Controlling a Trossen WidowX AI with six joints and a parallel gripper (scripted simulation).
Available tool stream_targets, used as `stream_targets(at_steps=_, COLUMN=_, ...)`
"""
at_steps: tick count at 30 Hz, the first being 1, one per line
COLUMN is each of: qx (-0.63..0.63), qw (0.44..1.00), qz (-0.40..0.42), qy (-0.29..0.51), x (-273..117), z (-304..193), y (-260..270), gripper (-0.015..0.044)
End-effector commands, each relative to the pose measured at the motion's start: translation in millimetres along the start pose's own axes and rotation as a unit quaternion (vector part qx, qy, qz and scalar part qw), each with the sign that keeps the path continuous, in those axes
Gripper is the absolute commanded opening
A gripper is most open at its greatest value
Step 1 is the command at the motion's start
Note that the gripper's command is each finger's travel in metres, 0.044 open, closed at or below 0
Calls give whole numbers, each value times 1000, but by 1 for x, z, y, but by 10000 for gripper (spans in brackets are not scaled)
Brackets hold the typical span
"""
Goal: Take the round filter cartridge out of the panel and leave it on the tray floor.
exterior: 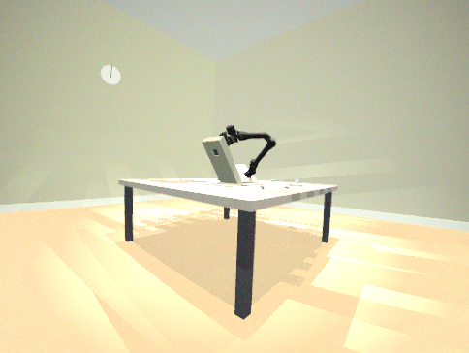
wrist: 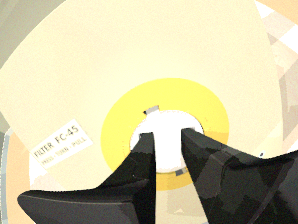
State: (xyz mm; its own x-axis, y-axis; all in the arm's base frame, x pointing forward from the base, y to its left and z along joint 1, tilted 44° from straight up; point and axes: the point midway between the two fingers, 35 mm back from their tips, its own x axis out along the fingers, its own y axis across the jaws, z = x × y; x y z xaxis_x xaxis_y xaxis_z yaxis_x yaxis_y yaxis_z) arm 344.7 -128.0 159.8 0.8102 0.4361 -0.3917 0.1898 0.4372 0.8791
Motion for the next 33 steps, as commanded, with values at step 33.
stream_targets(at_steps=33, qx=594, qw=805, qz=-5, qy=4, x=11, z=-3, y=1, gripper=0)
